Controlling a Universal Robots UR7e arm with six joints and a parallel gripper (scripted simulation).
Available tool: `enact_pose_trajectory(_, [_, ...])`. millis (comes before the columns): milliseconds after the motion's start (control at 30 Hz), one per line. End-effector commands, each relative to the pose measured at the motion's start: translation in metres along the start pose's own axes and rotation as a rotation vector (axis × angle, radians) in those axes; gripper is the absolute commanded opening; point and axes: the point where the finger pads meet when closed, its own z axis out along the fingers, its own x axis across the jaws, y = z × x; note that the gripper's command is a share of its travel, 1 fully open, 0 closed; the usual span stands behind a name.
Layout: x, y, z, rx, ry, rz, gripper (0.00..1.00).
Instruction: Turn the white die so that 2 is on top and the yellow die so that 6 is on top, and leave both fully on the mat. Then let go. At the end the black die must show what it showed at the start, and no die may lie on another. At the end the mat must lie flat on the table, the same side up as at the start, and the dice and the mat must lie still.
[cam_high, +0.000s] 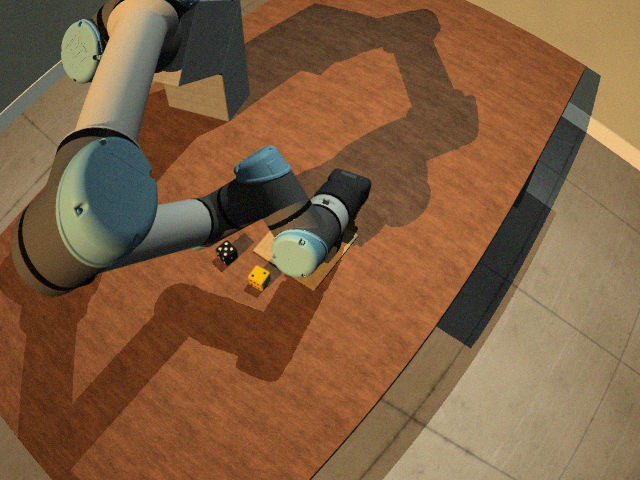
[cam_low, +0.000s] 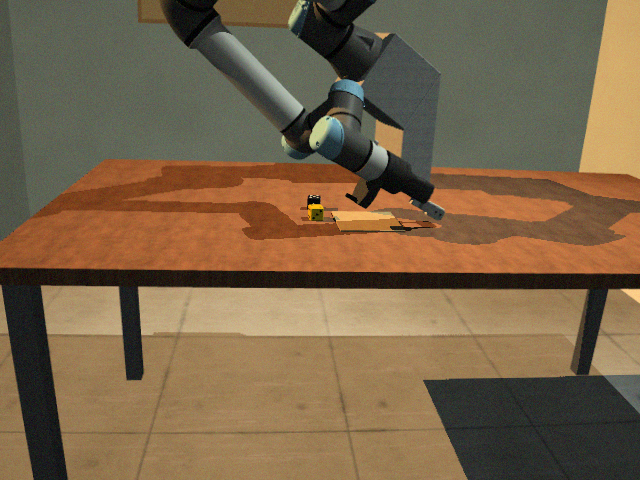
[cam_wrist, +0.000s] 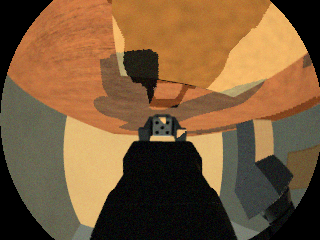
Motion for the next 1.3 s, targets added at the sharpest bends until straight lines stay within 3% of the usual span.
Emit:
enact_pose_trajectory(0, [-0.0003,-0.0010,0.0005,0.000,0.000,-0.001,0.57])
enact_pose_trajectory(1267, [-0.0003,-0.0079,0.0042,0.000,0.000,-0.001,0.57])
